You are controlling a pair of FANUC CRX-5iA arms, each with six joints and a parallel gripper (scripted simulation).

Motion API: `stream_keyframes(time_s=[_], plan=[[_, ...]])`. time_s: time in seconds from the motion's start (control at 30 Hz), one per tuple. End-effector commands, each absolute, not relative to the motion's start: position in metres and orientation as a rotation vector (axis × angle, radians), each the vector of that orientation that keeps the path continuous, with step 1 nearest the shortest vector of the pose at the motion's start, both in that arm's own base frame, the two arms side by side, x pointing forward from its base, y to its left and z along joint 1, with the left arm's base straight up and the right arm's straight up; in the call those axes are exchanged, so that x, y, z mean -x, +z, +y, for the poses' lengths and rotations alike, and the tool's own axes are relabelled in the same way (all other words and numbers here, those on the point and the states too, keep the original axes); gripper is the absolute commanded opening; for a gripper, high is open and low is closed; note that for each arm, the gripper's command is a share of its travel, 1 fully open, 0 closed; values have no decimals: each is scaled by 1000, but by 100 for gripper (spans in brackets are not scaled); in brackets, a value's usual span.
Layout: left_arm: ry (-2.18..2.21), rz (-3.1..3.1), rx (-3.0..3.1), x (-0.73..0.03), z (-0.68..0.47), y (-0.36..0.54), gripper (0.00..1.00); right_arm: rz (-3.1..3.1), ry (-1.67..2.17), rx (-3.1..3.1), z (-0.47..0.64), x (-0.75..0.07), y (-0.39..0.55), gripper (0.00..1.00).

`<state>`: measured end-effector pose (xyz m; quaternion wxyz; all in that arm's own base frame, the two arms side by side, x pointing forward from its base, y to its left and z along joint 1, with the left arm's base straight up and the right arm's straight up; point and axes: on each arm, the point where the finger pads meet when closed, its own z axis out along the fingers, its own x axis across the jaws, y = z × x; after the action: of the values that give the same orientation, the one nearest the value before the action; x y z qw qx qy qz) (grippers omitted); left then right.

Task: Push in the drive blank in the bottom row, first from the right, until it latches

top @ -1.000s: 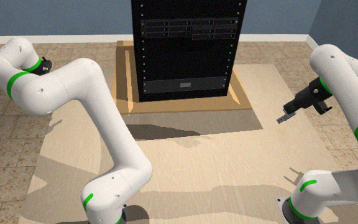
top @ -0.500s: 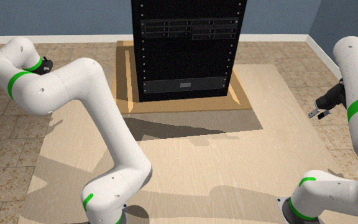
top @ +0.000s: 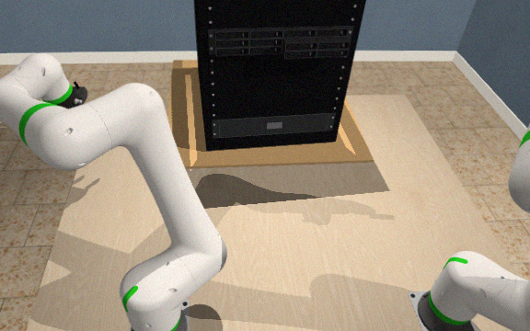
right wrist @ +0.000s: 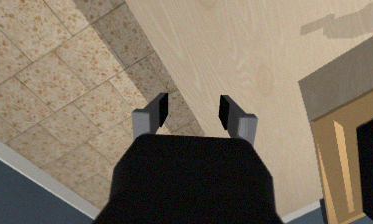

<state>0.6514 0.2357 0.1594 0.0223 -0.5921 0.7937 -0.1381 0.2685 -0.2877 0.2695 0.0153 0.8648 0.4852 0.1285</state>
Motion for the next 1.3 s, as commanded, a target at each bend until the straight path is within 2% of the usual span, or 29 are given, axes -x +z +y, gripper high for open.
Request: stream_keyframes(time_s=[0.0, 0.1, 0.6, 0.83, 1.27], plan=[[-415, 2445, 1780, -647, 217, 168, 100, 1218, 315, -2852, -346, -229, 274, 100], [-412, 2442, 1767, -646, 212, 170, 100, 1166, 301, -2875, -354, -221, 275, 100], [-341, 2368, 1469, -619, 101, 214, 100, 275, 71, -3120, -454, -62, 286, 100], [-306, 2318, 1318, -605, 43, 238, 100, 68, 21, -3138, -471, -12, 289, 100], [-224, 2217, 1057, -581, -65, 279, 100, -19, 0, -3142, -475, 6, 290, 100]])
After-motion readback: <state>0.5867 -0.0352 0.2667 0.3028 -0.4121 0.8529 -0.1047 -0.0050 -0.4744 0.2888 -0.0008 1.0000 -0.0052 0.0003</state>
